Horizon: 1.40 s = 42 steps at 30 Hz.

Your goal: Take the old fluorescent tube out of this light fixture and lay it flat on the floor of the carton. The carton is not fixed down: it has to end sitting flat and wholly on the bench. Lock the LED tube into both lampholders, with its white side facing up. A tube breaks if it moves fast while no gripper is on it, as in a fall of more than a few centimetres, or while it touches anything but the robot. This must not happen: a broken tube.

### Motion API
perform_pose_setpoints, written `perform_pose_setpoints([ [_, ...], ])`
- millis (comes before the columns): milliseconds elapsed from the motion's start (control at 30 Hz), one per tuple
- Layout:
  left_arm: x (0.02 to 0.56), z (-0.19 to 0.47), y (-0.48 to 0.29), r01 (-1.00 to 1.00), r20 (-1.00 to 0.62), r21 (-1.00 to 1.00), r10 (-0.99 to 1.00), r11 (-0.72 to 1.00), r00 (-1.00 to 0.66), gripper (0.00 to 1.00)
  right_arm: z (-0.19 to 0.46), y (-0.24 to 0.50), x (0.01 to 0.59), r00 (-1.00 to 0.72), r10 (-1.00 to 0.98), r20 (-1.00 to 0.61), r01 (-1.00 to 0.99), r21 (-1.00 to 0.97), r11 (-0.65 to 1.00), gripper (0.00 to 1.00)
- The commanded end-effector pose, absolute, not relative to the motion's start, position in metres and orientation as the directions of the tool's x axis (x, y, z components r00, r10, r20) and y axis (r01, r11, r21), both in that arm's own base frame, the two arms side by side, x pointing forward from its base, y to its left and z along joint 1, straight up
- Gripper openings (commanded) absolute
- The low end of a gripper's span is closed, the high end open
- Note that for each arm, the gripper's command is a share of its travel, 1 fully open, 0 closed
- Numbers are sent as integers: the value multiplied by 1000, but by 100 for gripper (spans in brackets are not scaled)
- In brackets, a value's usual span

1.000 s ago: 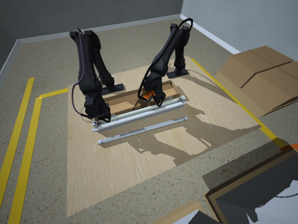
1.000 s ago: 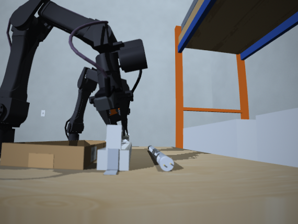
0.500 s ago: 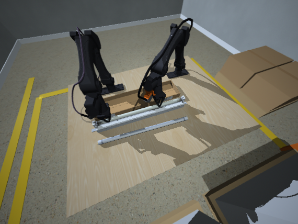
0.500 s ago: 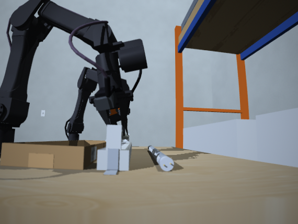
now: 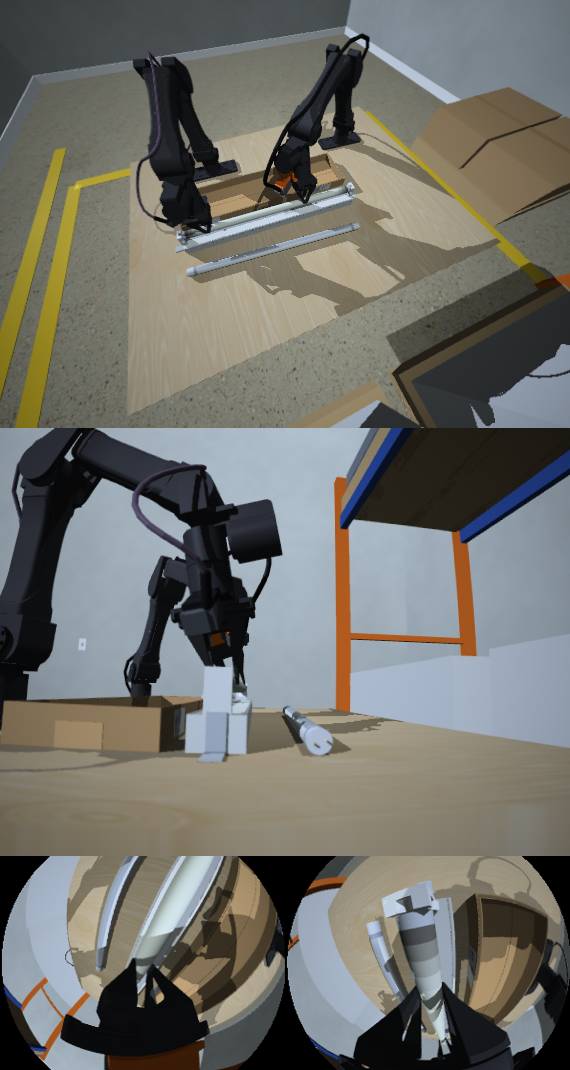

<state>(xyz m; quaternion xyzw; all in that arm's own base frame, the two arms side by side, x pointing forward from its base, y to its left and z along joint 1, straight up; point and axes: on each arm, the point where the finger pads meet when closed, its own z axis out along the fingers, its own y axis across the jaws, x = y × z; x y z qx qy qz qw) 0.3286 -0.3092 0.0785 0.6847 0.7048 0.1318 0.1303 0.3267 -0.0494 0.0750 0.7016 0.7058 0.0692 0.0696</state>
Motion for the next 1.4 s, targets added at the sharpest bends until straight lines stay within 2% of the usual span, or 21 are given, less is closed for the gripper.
perform_pose_setpoints([
  [0,333,106,-314,914,-43,403,999,43,-28,11,93,-50,335,-4,1000,-15,972,233,8,11],
  [1367,333,119,-314,913,-46,405,998,48,-32,11,102,-51,331,-8,1000,-15,975,222,11,11],
])
